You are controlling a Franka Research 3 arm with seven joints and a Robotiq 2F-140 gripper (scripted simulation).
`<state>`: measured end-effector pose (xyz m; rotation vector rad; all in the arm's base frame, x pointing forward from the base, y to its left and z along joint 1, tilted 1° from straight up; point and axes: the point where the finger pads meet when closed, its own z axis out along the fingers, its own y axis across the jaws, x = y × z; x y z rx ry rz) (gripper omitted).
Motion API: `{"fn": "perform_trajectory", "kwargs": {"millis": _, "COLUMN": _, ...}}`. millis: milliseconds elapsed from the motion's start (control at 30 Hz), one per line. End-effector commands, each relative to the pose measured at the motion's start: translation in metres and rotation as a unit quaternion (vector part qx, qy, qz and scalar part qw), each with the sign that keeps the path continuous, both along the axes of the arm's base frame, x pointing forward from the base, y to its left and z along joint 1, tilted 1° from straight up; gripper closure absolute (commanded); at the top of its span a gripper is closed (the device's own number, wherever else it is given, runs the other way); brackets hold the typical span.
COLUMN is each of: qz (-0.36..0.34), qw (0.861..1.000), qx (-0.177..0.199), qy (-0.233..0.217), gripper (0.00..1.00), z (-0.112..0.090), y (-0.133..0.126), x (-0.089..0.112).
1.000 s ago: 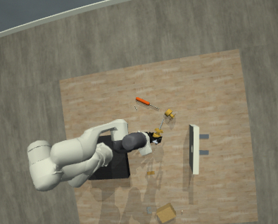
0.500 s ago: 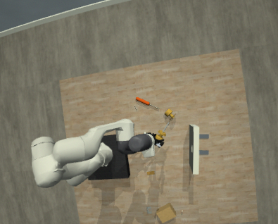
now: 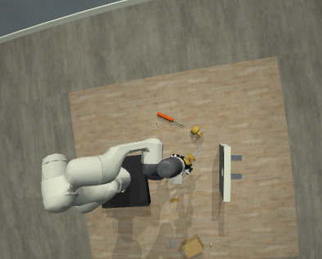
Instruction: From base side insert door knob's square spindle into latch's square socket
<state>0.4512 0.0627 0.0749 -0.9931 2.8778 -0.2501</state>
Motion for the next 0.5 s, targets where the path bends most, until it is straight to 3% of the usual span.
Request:
{"fn": "perform_trajectory", "kwargs": {"millis": 0, "qz": -0.030, "qw": 1.000, "qx": 0.003, "qy": 0.007, "gripper": 0.58, "z": 0.000, "y": -0.002, "x": -0.001}}
{"fn": "perform_trajectory", "kwargs": {"millis": 200, "qz": -0.097, "qw": 0.995, "qx": 0.013, "qy": 0.019, "gripper": 0.58, "z": 0.001, "y": -0.004, "x": 0.001}}
{"fn": "perform_trajectory", "kwargs": {"millis": 467, "qz": -0.123, "qw": 0.992, "qx": 0.017, "qy": 0.024, "gripper": 0.58, "z": 0.006, "y": -0.017, "x": 0.013}}
